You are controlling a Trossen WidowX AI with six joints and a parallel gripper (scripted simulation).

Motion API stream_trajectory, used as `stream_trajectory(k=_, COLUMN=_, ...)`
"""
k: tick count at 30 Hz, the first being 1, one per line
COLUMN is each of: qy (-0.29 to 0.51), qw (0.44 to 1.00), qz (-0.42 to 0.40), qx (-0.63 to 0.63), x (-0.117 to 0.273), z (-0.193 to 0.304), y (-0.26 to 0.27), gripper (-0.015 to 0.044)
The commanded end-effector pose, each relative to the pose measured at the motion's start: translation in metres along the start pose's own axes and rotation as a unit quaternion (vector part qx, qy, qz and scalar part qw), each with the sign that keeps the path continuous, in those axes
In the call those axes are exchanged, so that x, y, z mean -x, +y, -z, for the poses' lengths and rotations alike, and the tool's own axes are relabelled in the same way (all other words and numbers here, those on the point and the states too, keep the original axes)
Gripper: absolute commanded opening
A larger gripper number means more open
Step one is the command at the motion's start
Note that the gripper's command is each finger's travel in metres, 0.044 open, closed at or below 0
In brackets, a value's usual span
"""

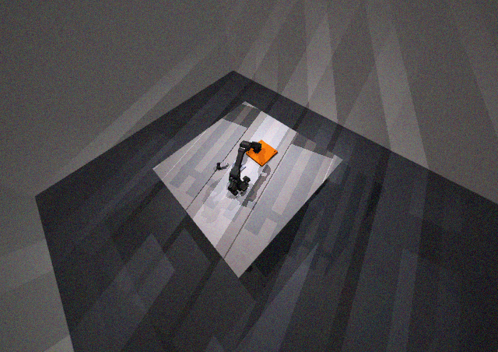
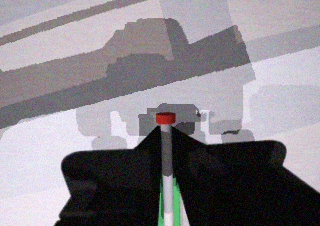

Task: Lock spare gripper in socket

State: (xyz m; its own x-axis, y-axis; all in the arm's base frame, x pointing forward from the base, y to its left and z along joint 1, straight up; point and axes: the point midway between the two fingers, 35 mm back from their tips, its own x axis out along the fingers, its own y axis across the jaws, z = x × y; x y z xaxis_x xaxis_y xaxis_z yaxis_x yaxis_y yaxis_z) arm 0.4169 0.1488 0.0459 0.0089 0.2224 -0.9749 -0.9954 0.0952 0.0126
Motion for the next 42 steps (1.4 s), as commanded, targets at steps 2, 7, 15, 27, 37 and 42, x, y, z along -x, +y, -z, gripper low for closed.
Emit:
stream_trajectory(k=2, qy=0.0, qw=1.0, qz=0.0, qx=0.002, x=-0.002, z=0.0, y=0.0, gripper=0.0)
stream_trajectory(k=7, qy=0.0, qw=1.0, qz=0.0, qx=0.002, x=-0.002, z=0.0, y=0.0, gripper=0.0)
stream_trajectory(k=15, qy=0.0, qw=1.0, qz=-0.001, qx=0.0, x=-0.002, z=0.001, y=0.0, gripper=0.0105)
stream_trajectory(k=27, qy=0.0, qw=1.0, qz=-0.001, qx=0.0, x=0.01, z=-0.002, y=0.001, gripper=0.02)
stream_trajectory(k=37, qy=0.004, qw=1.0, qz=-0.01, qx=-0.002, x=0.03, z=-0.005, y=0.005, gripper=0.02)
stream_trajectory(k=42, qy=0.005, qw=1.0, qz=-0.012, qx=-0.003, x=0.041, z=-0.007, y=0.007, gripper=0.02)
